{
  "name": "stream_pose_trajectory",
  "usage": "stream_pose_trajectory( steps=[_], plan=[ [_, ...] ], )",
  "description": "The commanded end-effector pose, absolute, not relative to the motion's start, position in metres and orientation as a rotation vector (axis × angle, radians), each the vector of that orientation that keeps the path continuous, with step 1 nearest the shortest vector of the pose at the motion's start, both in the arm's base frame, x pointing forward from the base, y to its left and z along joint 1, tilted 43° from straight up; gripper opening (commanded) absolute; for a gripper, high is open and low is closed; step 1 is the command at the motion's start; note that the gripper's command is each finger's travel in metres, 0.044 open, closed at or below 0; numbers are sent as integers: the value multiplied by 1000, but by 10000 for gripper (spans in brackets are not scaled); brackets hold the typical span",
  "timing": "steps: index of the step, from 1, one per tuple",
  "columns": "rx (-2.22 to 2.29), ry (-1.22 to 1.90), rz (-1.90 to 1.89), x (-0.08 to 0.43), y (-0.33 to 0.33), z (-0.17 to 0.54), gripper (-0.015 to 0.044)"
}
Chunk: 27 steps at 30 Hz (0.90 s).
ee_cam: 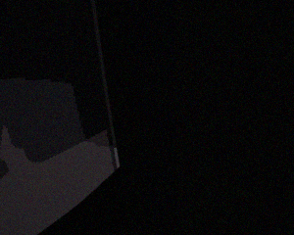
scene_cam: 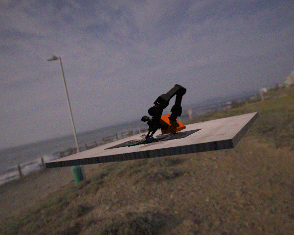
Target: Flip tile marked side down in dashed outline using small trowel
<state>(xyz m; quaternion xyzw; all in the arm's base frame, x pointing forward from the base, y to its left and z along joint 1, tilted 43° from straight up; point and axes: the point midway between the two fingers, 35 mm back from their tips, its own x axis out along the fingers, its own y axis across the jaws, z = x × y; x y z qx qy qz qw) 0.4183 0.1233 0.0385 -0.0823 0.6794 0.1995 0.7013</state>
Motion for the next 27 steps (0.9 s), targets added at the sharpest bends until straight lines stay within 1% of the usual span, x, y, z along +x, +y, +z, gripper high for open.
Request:
stream_pose_trajectory(
  steps=[1,10,19,27],
  plan=[
    [-187,1541,399,402,147,62,0],
    [-194,1588,198,359,178,113,0],
    [-205,1569,2,312,195,165,0],
    [-205,1565,-12,308,196,168,0]
  ],
)
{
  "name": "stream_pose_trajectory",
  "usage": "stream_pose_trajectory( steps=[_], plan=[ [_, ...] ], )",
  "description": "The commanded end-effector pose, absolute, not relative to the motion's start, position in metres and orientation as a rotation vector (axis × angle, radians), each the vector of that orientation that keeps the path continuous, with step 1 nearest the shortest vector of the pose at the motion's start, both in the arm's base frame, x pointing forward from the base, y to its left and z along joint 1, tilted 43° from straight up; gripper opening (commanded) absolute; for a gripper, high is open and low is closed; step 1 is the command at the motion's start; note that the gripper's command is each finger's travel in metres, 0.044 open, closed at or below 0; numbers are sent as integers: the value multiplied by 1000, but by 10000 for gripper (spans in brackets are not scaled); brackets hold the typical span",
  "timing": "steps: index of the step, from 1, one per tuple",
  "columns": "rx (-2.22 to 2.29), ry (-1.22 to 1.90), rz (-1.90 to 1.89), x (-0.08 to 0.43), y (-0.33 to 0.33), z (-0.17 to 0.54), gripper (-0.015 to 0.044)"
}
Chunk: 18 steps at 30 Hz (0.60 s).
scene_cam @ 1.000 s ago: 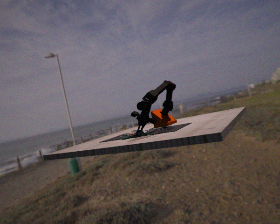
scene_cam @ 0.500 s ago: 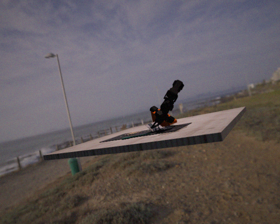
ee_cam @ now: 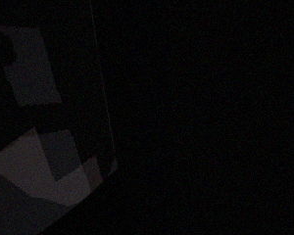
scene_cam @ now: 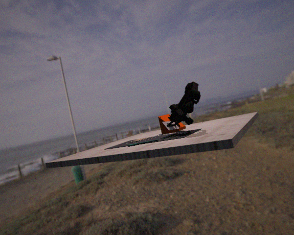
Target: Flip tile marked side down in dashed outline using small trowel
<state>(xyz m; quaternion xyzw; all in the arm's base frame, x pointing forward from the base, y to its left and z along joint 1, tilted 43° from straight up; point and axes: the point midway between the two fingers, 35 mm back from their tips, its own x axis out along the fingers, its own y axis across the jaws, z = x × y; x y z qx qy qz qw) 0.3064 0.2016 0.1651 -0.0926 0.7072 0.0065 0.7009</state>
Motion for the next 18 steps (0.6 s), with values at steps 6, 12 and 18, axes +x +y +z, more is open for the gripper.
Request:
stream_pose_trajectory(
  steps=[6,12,18],
  plan=[
    [-189,1574,-16,308,201,164,0],
    [-167,1586,-21,309,208,158,0],
    [-145,1599,-27,309,215,151,0]
  ],
)
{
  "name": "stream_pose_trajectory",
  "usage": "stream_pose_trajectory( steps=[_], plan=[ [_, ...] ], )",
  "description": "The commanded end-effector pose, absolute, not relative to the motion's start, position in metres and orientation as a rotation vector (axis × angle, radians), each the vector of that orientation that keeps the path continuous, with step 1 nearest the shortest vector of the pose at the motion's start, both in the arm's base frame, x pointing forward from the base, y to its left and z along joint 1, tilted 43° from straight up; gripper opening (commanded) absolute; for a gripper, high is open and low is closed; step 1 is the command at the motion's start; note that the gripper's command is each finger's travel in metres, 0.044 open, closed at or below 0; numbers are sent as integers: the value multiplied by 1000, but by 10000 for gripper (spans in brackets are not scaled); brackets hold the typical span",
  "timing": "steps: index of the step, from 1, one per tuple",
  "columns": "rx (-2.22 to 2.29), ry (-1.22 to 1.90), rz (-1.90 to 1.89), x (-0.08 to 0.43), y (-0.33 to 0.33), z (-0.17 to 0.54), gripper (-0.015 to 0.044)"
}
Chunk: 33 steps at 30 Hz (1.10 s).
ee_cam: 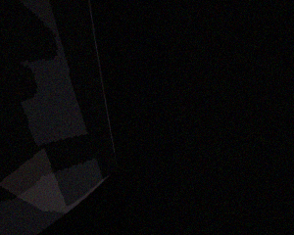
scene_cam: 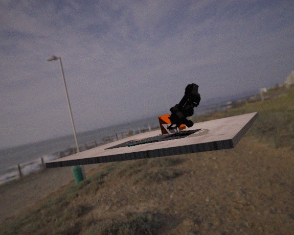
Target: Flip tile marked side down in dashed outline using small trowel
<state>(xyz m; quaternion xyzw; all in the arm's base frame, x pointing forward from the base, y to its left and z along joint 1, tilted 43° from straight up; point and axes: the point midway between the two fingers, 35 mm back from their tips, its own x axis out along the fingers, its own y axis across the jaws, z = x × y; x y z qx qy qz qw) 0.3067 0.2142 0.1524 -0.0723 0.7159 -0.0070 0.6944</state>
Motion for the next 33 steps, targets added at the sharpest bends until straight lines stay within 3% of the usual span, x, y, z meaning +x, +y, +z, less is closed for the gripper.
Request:
stream_pose_trajectory(
  steps=[1,7,19,28,33],
  plan=[
    [-142,1601,-28,308,216,150,0],
    [-126,1610,-33,308,221,146,0],
    [-126,1610,-33,308,221,146,300],
    [-132,1608,-33,308,218,147,300],
    [-146,1630,-45,282,156,169,300]
  ],
)
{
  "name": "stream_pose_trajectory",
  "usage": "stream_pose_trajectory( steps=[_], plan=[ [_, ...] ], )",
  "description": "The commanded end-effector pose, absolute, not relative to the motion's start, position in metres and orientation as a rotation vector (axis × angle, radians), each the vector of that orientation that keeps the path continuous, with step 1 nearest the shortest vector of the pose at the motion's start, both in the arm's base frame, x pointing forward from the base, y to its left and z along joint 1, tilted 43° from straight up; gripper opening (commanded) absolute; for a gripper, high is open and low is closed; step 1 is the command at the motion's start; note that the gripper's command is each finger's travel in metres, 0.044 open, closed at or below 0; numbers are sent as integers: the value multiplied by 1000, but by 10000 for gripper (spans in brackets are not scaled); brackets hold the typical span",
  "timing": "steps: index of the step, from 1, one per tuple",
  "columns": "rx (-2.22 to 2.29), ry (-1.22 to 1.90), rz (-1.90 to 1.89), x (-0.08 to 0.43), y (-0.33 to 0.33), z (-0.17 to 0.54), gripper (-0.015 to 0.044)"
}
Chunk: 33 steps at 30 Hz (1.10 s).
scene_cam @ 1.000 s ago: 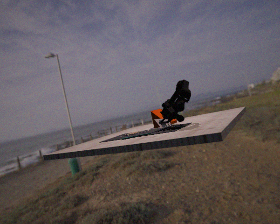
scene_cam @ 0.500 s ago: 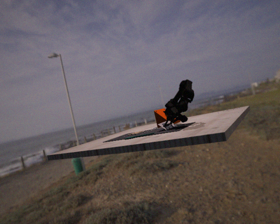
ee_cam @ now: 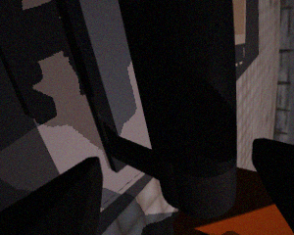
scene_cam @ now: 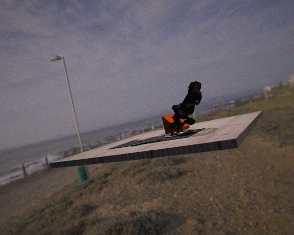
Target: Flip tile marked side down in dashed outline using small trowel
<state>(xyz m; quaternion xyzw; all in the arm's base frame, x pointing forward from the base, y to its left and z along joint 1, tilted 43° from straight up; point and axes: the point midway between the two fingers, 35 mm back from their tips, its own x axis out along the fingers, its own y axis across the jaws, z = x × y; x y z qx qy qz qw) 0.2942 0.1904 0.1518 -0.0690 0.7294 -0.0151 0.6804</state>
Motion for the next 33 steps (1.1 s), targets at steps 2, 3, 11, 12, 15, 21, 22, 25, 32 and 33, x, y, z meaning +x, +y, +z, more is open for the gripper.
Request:
stream_pose_trajectory(
  steps=[2,3,11,12,15,21,22,25,32,33],
  plan=[
    [-152,1641,-49,268,132,175,300],
    [-153,1644,-51,263,126,176,300],
    [-154,1645,-51,262,123,176,300],
    [-154,1645,-51,262,123,176,300],
    [-154,1645,-51,262,123,176,300],
    [-154,1645,-51,262,123,176,300],
    [-154,1645,-51,262,123,176,300],
    [-154,1645,-51,262,123,176,300],
    [-154,1645,-51,262,123,176,300],
    [-154,1645,-51,262,123,176,300]
  ],
)
